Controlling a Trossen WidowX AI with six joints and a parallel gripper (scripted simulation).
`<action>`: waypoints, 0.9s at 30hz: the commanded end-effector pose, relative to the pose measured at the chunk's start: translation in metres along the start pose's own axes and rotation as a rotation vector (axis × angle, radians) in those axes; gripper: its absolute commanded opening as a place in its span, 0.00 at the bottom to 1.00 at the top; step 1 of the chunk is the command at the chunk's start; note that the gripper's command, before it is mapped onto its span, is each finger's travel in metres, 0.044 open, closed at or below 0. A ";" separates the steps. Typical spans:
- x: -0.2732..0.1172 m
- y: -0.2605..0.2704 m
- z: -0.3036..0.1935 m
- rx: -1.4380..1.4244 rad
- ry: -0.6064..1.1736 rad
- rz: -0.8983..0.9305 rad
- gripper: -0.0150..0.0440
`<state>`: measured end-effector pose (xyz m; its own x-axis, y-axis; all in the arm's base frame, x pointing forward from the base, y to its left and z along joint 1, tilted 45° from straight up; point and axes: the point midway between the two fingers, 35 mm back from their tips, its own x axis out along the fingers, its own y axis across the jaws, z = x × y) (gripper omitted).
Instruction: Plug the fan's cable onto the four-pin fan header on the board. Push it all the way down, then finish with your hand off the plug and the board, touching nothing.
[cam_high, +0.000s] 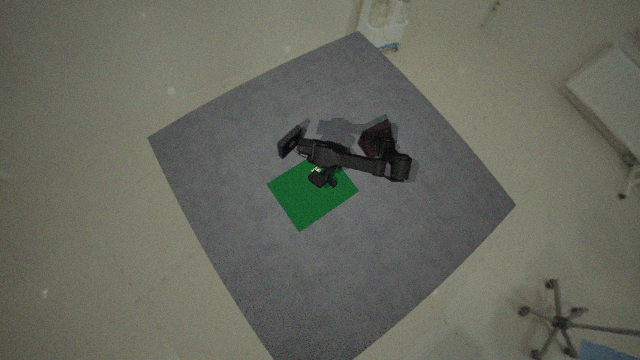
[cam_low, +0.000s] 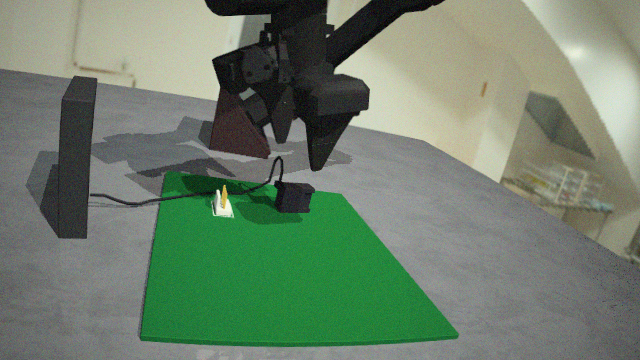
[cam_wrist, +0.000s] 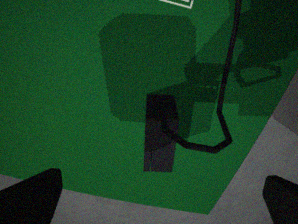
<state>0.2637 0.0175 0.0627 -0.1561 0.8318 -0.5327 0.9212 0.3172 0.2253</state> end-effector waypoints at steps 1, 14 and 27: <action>0.009 0.000 0.002 0.005 0.003 0.005 1.00; 0.026 0.001 0.006 0.005 0.003 0.005 1.00; 0.046 0.000 0.011 0.004 0.005 0.006 1.00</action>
<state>0.2617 0.0467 0.0328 -0.1504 0.8336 -0.5316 0.9218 0.3125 0.2293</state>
